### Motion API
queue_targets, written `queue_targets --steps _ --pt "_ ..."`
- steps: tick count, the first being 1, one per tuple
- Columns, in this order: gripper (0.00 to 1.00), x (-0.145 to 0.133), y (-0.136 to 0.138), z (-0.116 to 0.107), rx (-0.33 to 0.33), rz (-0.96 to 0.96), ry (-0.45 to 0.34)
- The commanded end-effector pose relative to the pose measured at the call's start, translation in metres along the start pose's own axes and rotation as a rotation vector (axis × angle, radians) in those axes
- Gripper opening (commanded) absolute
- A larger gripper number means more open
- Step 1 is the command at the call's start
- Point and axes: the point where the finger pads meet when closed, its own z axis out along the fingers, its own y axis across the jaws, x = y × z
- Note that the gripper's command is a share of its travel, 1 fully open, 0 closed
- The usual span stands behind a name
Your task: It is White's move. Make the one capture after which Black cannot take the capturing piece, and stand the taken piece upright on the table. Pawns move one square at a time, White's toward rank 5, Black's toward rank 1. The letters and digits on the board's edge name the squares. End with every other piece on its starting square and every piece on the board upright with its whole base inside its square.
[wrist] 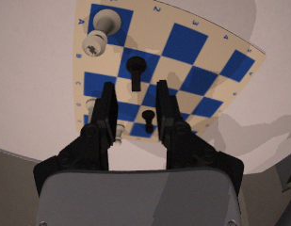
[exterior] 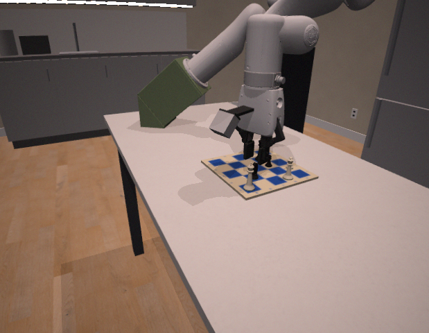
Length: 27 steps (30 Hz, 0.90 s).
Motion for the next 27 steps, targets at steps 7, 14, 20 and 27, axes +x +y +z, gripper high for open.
queue_targets --steps 7,14,20,27 --pt "0.37 0.001 -0.001 0.0 0.002 -0.001 0.002" --pt "0.37 0.001 -0.001 0.008 0.002 -0.001 0.002" --pt "0.37 0.001 -0.001 0.021 0.002 -0.001 0.002" --pt "0.37 0.001 -0.001 0.029 0.002 -0.001 0.002"
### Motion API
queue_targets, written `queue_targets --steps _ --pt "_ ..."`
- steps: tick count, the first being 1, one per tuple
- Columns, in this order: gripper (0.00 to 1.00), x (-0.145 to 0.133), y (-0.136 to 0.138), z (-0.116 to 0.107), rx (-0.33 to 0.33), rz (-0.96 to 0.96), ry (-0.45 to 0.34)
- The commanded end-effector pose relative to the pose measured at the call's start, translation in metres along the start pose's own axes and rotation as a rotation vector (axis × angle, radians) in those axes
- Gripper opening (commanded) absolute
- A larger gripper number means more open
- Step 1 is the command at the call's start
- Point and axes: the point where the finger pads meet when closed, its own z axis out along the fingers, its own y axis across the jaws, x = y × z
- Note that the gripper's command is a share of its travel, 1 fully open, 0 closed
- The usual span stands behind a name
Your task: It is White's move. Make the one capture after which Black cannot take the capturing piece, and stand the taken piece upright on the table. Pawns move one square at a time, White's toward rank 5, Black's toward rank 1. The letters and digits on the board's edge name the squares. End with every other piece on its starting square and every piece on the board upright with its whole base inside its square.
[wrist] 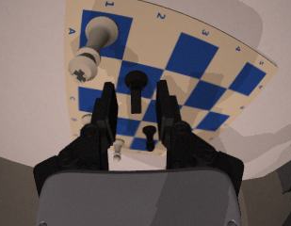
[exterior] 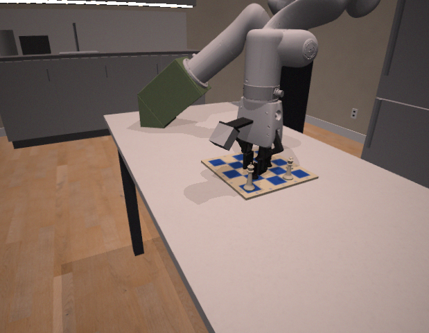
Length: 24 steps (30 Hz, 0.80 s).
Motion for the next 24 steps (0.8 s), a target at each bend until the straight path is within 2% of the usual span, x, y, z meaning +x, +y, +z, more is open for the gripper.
queue_targets --steps 1,24 --pt "0.37 0.0006 -0.0007 0.0045 0.002 -0.001 0.002" --pt "0.37 0.0006 -0.0007 0.0075 0.002 -0.001 0.002"
